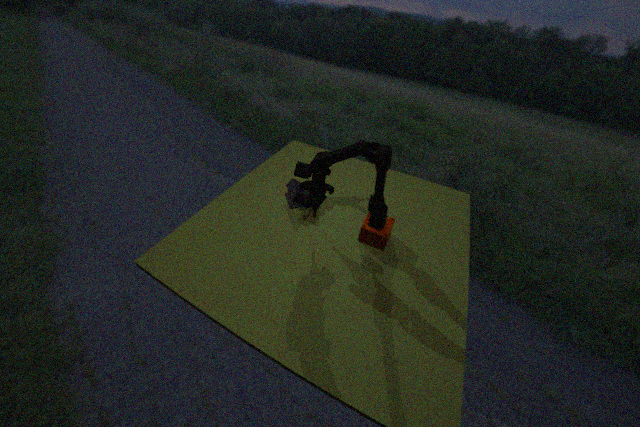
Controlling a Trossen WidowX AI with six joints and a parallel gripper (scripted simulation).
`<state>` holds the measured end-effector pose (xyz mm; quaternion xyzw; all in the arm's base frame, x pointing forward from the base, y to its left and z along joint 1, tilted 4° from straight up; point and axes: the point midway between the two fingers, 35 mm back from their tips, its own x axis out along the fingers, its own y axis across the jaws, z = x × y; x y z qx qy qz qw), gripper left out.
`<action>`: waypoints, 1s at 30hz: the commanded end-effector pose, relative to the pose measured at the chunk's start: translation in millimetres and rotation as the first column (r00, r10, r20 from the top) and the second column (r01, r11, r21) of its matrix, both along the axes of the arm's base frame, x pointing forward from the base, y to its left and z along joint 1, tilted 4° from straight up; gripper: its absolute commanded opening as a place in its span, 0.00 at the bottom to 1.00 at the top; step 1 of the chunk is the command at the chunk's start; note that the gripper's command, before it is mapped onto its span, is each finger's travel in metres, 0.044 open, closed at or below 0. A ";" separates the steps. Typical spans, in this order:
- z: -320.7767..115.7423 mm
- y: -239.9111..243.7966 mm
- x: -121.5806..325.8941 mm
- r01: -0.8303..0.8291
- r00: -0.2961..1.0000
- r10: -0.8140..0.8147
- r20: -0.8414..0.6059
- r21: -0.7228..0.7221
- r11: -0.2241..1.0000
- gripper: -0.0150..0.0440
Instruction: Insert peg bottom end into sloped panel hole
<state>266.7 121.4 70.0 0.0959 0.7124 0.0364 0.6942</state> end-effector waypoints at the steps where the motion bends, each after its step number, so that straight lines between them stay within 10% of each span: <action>1: -0.2 -1.6 4.7 0.031 0.999 -0.031 -0.011 0.013 0.999 0.25; 30: 3.0 -25.8 34.7 0.254 0.967 -0.249 -0.061 0.095 0.963 0.25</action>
